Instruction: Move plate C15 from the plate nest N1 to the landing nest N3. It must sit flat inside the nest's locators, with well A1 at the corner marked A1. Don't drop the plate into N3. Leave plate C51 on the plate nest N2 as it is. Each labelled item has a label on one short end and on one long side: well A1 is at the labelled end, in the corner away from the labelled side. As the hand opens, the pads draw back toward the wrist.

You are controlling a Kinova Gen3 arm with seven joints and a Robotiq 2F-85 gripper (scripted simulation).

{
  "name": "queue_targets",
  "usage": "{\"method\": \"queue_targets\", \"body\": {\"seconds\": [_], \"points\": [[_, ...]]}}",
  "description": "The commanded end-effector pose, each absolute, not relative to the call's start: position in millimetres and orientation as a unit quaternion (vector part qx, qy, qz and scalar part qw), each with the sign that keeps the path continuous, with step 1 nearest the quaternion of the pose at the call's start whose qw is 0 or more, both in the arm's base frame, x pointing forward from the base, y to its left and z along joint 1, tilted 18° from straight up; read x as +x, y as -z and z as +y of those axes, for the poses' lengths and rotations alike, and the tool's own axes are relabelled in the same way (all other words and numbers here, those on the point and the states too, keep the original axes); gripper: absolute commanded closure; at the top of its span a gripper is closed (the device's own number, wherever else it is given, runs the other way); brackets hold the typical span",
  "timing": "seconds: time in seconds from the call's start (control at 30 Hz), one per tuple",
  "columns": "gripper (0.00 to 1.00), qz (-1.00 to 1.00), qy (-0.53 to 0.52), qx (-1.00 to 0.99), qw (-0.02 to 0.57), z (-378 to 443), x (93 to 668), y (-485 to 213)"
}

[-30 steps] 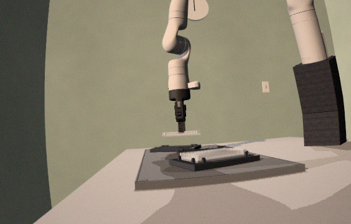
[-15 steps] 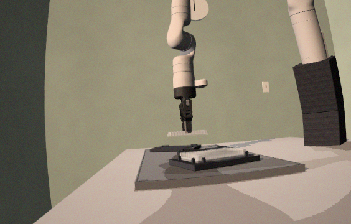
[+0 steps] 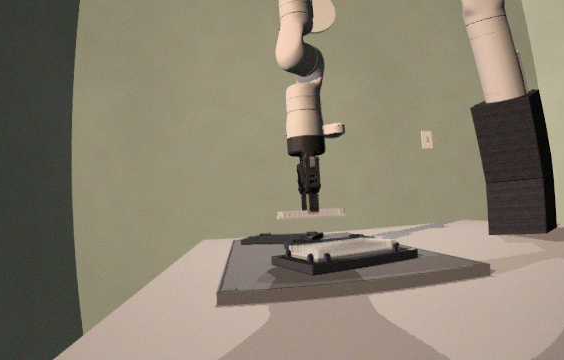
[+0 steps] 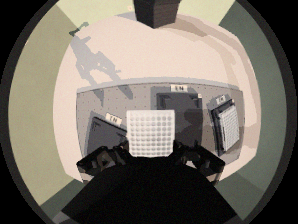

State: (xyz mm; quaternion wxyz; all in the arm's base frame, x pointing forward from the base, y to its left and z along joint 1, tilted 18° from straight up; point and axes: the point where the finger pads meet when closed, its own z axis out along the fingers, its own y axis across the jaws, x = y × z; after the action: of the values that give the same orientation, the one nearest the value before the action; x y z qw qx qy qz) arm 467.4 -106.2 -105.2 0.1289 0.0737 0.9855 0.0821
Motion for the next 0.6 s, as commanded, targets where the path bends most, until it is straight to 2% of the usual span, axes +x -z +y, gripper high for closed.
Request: {"method": "queue_targets", "body": {"seconds": [0.0,0.57], "points": [[1.0,0.986,-0.083,0.069,0.128,-94,466,103],[1.0,0.986,-0.083,0.069,0.128,-45,456,98]]}}
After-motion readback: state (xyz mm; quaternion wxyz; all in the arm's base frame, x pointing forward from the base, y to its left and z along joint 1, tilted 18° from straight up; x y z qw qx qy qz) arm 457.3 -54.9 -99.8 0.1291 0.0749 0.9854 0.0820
